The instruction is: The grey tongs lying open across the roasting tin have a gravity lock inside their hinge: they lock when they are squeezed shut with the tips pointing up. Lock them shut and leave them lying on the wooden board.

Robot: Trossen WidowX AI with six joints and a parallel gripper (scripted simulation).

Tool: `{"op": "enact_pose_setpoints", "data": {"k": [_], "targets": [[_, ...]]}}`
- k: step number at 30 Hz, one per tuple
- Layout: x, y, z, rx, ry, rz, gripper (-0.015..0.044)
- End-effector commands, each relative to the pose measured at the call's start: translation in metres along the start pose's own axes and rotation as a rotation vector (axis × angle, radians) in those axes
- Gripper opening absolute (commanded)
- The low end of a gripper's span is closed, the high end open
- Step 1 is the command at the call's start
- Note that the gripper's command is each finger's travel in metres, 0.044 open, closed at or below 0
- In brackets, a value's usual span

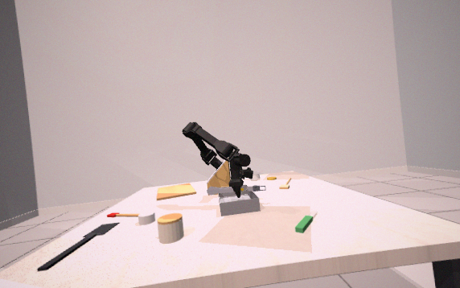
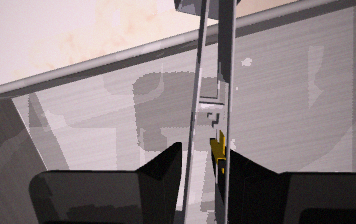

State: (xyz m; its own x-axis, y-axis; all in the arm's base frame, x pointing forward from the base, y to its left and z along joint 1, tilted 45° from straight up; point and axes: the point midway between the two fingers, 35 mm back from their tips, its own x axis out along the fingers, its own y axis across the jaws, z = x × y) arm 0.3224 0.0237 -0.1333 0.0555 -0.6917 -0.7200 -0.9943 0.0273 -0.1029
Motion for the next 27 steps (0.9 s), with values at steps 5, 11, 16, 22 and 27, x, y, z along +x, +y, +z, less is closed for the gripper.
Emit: {"op": "enact_pose_setpoints", "data": {"k": [5, 11, 16, 22, 27], "targets": [[0.0, 0.0, 0.0, 0.002, 0.0, 0.0, 0.0048], [0.0, 0.0, 0.0, 0.002, 0.0, 0.0, -0.0012], [0.0, 0.0, 0.0, 0.002, 0.0, 0.0, -0.0143], [-0.008, -0.002, 0.001, 0.002, -0.002, 0.0, -0.015], [-0.069, -0.006, 0.006, -0.002, -0.006, 0.001, -0.015]]}}
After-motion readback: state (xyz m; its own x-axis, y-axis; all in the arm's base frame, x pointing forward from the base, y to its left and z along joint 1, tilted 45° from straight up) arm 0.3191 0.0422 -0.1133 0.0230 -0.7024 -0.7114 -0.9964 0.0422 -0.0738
